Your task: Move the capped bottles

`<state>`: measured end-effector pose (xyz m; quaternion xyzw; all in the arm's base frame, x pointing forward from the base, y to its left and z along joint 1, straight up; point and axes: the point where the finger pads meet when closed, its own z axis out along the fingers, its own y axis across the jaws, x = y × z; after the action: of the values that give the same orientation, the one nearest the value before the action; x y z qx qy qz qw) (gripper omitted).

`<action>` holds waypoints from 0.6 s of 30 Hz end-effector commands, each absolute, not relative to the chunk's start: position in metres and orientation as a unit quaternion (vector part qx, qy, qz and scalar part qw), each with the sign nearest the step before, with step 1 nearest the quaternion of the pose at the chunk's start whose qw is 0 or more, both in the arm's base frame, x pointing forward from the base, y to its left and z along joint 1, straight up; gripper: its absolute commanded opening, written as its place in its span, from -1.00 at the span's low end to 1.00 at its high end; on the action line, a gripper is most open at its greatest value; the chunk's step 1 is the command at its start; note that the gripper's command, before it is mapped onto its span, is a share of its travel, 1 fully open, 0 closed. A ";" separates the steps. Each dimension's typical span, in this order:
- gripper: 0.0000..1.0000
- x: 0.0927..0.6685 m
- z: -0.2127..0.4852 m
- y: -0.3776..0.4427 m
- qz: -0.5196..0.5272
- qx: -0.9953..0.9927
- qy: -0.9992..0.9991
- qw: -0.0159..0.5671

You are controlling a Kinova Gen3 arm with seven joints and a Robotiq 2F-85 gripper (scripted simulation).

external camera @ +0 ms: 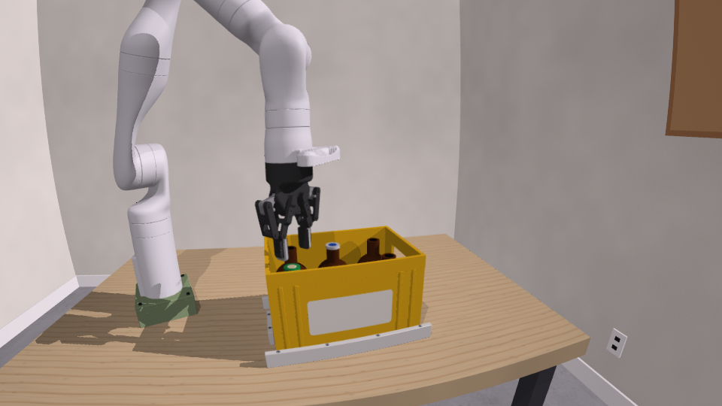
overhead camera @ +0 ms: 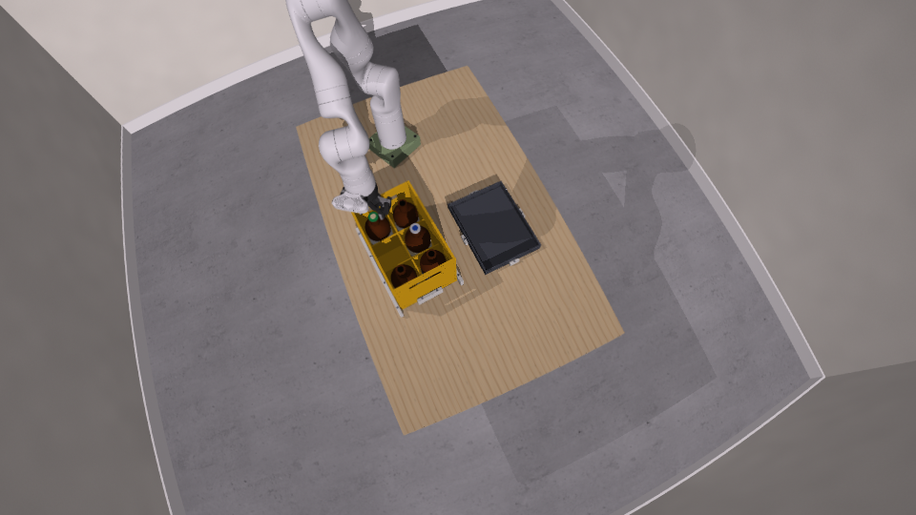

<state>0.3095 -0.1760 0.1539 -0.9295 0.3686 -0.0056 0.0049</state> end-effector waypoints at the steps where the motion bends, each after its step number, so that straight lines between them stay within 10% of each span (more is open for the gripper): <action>1: 0.20 0.308 0.151 -0.177 -0.005 -0.929 0.370 0.003; 18: 0.20 0.306 0.148 -0.178 -0.004 -0.929 0.370 0.003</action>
<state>0.3077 -0.1758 0.1495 -0.9298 0.3680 -0.0037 0.0053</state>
